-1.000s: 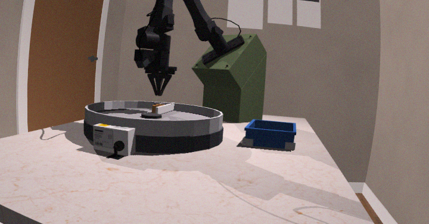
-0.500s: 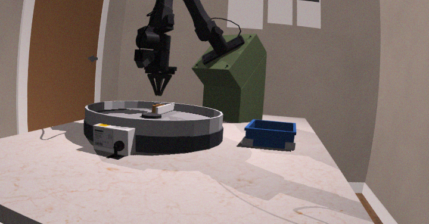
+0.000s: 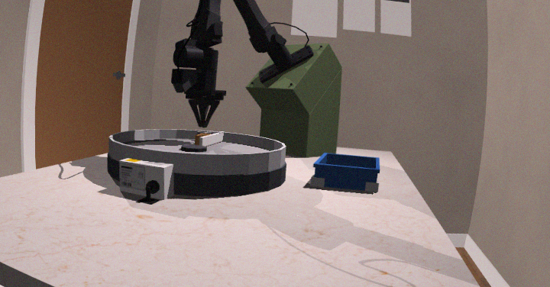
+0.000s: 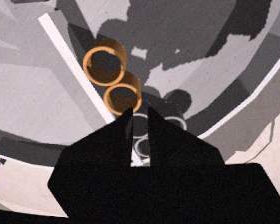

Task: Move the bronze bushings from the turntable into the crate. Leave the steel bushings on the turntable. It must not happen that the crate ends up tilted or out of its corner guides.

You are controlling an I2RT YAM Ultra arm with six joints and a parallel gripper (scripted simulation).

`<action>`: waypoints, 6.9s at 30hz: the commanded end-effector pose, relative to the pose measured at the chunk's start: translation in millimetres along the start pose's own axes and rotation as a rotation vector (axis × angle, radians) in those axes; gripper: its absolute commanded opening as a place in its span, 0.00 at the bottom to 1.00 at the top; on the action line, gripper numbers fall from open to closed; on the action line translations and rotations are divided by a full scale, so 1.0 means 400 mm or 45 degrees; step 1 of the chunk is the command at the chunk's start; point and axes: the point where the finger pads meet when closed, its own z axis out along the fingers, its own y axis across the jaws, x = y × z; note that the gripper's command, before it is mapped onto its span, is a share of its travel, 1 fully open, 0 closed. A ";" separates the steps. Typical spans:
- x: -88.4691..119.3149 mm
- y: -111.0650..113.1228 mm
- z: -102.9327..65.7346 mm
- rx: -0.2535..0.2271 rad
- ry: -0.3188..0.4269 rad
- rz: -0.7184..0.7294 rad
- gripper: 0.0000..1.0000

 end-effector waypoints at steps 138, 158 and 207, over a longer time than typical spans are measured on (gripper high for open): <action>-0.052 0.005 0.008 -0.020 -0.063 -0.002 0.13; -0.052 0.005 0.008 -0.020 -0.063 -0.002 0.13; -0.054 0.011 0.009 -0.022 -0.055 -0.005 0.13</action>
